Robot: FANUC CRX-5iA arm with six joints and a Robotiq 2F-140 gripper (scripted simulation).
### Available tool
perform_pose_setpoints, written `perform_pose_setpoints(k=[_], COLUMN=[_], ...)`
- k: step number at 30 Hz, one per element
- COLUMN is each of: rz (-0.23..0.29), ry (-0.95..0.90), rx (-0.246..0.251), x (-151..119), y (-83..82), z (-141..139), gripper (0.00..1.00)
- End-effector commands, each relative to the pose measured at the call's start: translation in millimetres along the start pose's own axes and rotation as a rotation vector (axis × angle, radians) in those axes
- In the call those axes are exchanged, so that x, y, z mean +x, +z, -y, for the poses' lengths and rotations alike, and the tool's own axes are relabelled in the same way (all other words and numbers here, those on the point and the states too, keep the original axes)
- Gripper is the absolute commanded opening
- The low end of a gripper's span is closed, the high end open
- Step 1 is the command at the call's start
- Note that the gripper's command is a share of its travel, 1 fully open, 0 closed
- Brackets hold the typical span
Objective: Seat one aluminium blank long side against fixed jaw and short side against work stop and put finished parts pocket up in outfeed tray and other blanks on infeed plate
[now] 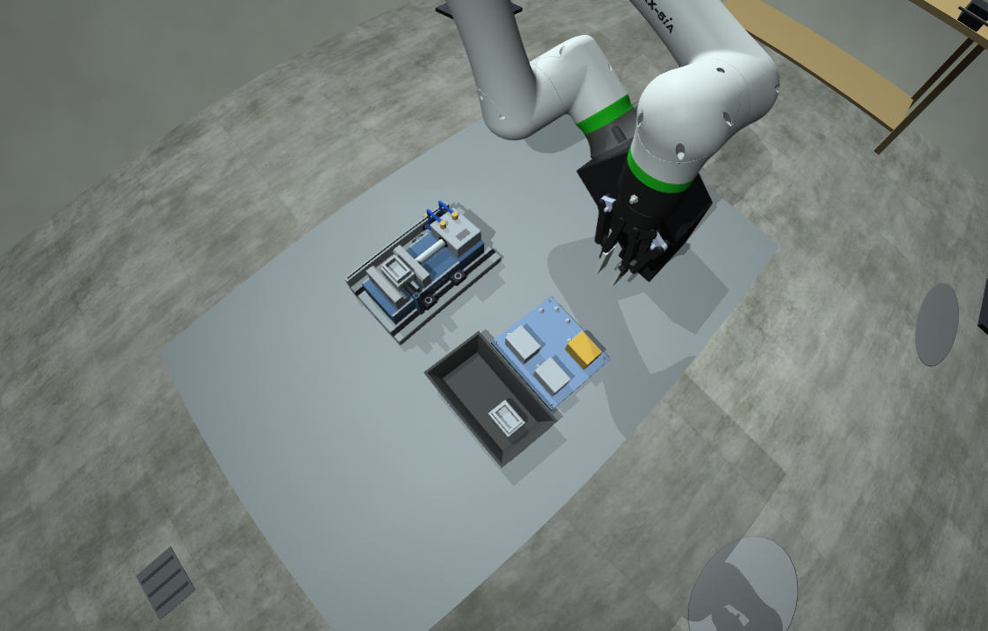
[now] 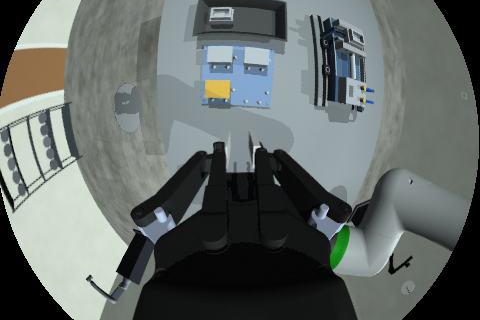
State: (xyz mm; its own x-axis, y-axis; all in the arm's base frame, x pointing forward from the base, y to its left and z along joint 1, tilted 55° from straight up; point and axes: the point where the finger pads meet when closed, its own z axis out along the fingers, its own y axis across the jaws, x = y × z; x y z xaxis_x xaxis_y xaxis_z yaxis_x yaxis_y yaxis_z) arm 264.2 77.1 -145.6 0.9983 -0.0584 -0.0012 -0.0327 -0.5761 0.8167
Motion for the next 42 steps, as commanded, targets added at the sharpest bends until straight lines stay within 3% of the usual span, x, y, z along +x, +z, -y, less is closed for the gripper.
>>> perform_pose_setpoints(k=[1,26,42], rz=[0.000,0.000,0.000], ry=[0.000,0.000,0.000], rx=[0.000,0.000,0.000], x=[0,0,0], y=[-0.2,0.7,16.2], z=[0,0,0], gripper=[0.00,0.00,0.00])
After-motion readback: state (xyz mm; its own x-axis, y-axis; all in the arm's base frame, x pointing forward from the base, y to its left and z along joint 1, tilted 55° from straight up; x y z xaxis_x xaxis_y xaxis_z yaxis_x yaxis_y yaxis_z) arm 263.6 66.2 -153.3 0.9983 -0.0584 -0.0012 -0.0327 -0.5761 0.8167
